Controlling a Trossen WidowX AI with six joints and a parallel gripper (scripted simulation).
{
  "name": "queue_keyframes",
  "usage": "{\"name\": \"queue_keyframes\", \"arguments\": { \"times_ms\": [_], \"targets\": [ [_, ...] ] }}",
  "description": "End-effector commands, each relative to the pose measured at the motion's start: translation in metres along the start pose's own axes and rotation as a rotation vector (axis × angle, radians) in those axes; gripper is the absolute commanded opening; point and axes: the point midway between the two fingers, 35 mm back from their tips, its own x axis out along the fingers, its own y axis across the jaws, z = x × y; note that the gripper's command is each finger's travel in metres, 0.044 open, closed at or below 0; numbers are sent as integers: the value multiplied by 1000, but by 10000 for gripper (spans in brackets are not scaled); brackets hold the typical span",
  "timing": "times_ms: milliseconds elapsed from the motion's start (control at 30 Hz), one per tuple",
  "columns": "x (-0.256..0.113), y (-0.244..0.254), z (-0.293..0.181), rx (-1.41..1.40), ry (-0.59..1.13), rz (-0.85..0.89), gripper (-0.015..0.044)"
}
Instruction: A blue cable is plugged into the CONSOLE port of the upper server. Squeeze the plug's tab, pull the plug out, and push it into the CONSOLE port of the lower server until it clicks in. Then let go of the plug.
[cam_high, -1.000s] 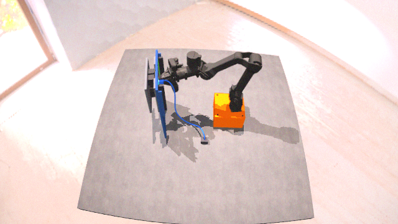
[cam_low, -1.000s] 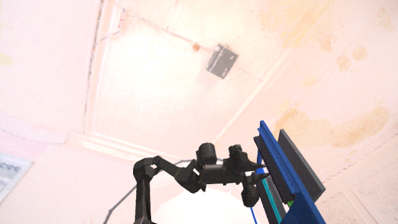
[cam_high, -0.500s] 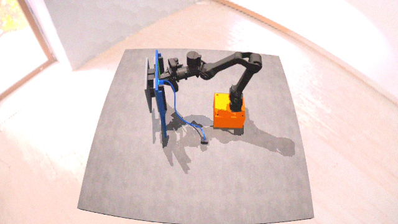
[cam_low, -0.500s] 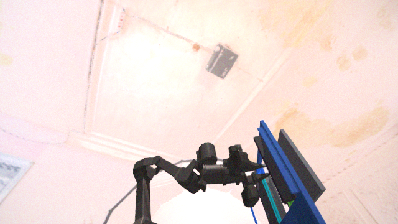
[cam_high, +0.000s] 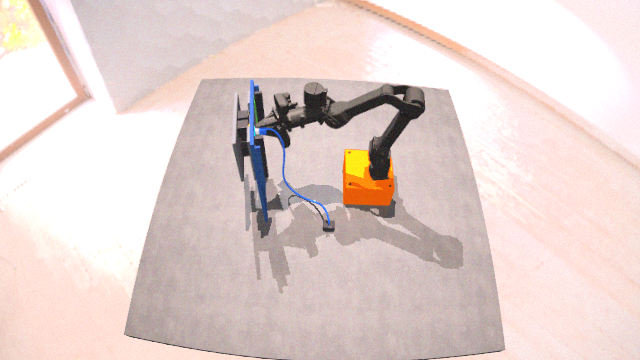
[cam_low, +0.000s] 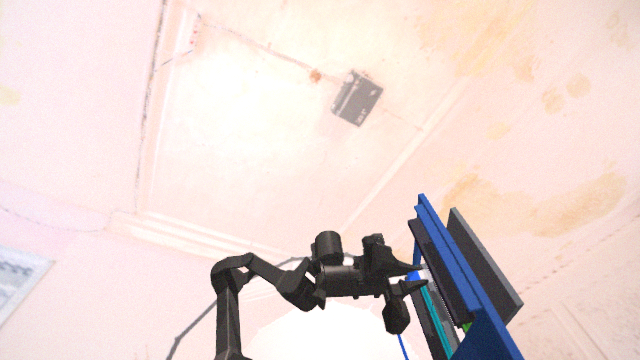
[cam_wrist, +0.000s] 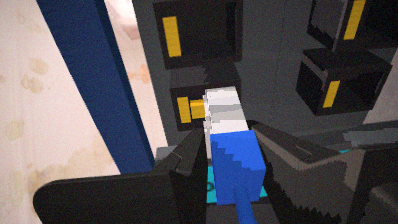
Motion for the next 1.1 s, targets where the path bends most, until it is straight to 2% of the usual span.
{"name": "queue_keyframes", "arguments": {
  "times_ms": [0, 1067],
  "targets": [
    [-3, -1, -1, -1, 0, -1, 0],
    [-25, -1, -5, -1, 0, -3, 0]
  ]
}}
